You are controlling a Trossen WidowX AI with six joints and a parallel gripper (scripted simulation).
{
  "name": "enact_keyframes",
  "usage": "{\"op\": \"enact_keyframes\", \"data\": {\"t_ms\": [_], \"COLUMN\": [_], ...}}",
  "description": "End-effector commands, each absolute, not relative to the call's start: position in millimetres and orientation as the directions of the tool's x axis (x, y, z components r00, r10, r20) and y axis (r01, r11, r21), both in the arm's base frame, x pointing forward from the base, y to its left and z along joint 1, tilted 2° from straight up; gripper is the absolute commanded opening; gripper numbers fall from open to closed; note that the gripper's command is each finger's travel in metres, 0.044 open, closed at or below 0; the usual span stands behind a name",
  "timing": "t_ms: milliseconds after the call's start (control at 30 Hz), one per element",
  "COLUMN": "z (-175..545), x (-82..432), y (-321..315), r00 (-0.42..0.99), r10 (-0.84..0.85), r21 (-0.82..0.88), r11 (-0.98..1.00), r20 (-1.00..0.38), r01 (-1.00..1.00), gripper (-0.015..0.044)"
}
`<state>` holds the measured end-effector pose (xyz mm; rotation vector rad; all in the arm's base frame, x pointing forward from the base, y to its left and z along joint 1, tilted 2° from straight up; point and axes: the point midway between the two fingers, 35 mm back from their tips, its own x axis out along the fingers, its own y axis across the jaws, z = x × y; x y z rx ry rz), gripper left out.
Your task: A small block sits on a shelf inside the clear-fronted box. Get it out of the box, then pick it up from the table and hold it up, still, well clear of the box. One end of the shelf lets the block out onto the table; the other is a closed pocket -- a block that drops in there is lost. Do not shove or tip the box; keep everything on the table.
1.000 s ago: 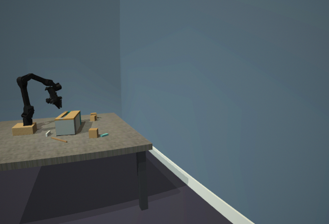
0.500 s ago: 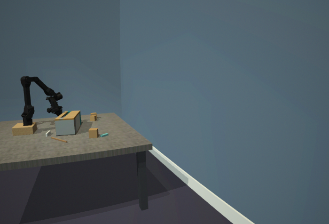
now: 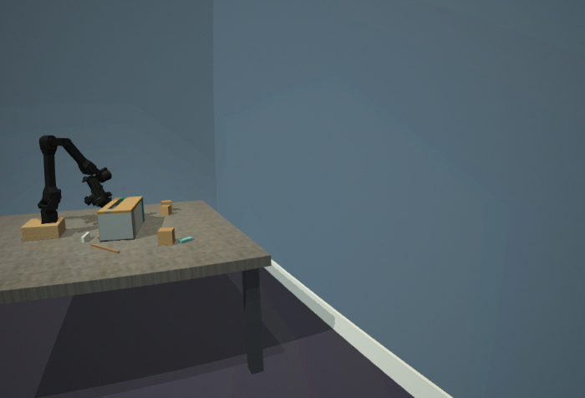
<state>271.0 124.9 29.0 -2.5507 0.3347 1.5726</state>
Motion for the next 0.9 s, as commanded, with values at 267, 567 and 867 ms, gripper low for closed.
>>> {"op": "enact_keyframes", "data": {"t_ms": [267,567,867], "z": [7.3,-6.9,-18.3], "x": [269.3,268.3,266.8], "y": [124.5,124.1,123.3], "r00": [0.427,0.427,0.426], "r10": [-0.123,-0.123,-0.123], "r21": [0.015,0.015,0.015], "r11": [-0.969,-0.969,-0.969], "r20": [-0.896,-0.896,-0.896], "r01": [-0.248,-0.248,-0.248], "gripper": [0.0285,0.0285,0.0285]}}
